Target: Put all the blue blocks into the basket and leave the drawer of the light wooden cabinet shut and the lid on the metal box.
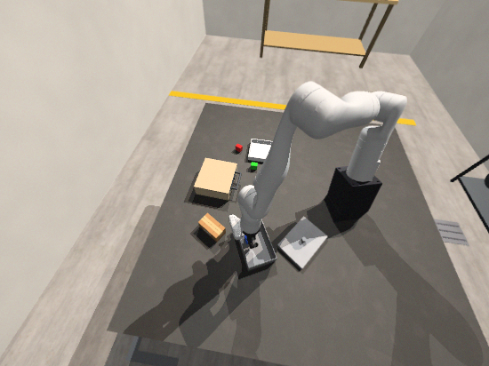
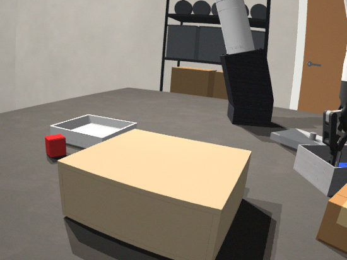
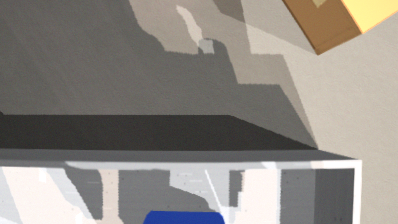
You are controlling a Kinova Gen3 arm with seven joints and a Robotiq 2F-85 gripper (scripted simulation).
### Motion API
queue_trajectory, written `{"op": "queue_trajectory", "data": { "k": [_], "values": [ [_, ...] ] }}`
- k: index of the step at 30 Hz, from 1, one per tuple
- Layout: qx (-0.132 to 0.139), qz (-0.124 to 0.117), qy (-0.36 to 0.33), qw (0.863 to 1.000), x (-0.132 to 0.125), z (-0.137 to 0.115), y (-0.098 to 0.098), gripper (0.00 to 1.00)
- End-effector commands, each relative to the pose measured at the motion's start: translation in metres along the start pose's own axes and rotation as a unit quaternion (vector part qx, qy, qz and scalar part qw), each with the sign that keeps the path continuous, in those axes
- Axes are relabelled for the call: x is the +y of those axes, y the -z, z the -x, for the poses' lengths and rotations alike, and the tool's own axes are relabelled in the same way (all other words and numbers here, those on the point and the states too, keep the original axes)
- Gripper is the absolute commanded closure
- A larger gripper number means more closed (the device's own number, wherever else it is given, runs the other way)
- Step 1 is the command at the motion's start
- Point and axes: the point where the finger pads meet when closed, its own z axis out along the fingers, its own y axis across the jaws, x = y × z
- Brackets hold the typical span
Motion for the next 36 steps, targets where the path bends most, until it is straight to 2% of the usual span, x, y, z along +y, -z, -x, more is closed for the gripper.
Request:
{"op": "queue_trajectory", "data": {
  "k": [1,18,19,36],
  "values": [
    [0.001,0.0,0.0,1.0,-0.0003,-0.0009,0.001,0.36],
    [0.001,0.0,0.0,1.0,-0.0003,-0.0009,0.001,0.36],
    [0.001,0.0,0.0,1.0,-0.0003,-0.0009,0.001,0.9],
    [0.001,0.0,0.0,1.0,-0.0003,-0.0009,0.001,0.9]
  ]
}}
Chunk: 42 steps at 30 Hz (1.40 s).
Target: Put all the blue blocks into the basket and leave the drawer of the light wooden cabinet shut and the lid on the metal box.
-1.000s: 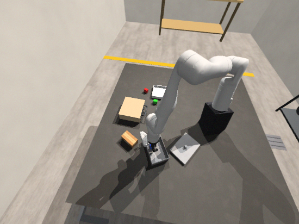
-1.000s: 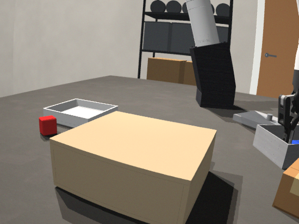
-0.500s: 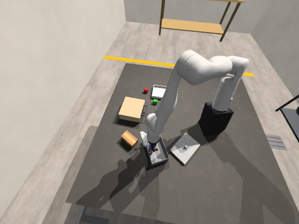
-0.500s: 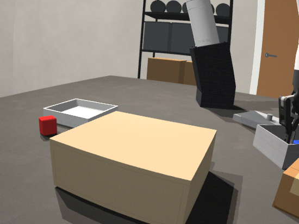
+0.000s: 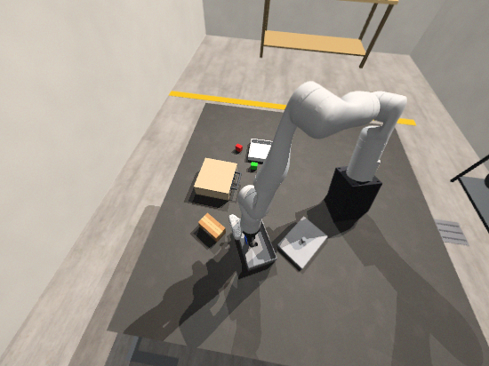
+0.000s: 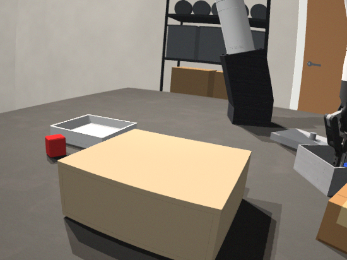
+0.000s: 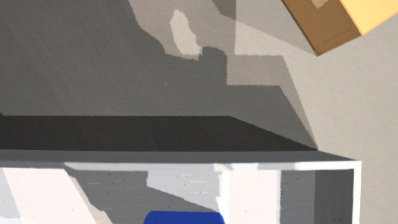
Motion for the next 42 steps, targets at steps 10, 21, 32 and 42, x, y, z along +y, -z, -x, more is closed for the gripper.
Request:
{"op": "queue_trajectory", "data": {
  "k": [10,21,32,42],
  "values": [
    [0.001,0.0,0.0,1.0,0.0,-0.001,0.0,0.9],
    [0.001,0.0,0.0,1.0,0.0,-0.001,0.001,0.9],
    [0.001,0.0,0.0,1.0,0.0,-0.001,0.012,0.9],
    [0.001,0.0,0.0,1.0,0.0,0.0,0.041,0.9]
  ]
}}
